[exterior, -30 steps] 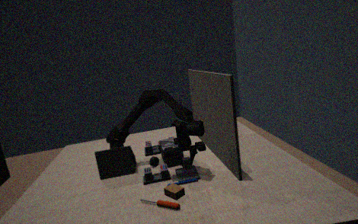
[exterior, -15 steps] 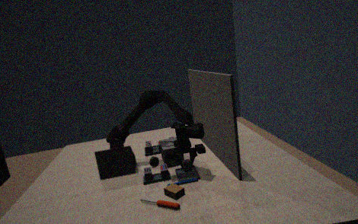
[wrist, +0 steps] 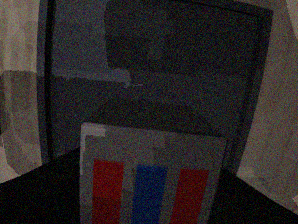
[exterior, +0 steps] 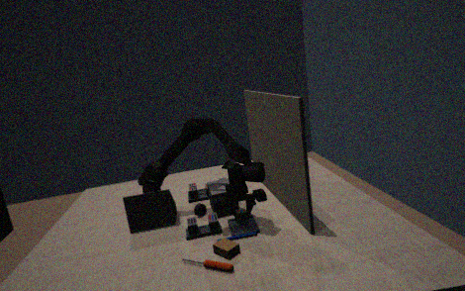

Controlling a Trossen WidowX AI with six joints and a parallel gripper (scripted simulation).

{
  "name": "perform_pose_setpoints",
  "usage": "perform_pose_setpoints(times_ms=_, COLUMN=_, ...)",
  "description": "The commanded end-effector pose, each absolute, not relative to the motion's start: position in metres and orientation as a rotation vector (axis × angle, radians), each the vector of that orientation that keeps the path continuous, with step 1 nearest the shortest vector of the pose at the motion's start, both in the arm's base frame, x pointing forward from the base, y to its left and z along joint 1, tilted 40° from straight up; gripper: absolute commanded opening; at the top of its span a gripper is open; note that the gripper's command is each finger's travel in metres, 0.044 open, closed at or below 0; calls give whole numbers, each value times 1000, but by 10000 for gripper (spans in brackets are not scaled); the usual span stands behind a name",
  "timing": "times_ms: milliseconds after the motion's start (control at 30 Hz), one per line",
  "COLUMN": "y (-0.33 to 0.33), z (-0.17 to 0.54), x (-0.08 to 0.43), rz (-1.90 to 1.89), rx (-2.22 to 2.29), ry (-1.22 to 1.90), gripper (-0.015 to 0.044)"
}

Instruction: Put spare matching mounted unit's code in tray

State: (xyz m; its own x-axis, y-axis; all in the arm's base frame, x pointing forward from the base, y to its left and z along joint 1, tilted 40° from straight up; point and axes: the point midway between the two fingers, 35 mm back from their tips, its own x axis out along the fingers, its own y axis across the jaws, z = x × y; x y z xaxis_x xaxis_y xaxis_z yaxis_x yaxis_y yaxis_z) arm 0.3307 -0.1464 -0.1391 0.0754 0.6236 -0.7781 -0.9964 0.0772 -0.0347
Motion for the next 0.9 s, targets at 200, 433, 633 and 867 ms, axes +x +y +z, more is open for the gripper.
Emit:
perform_pose_setpoints(times_ms=200, y=-147, z=-139, x=331, rz=1370, rx=-688, ry=690, gripper=315)
perform_pose_setpoints(times_ms=433, y=-164, z=-120, x=331, rz=1369, rx=-687, ry=693, gripper=440)
perform_pose_setpoints(times_ms=633, y=-214, z=-56, x=321, rz=1371, rx=-678, ry=696, gripper=440)
perform_pose_setpoints(times_ms=867, y=-218, z=-59, x=321, rz=1342, rx=-685, ry=699, gripper=440)
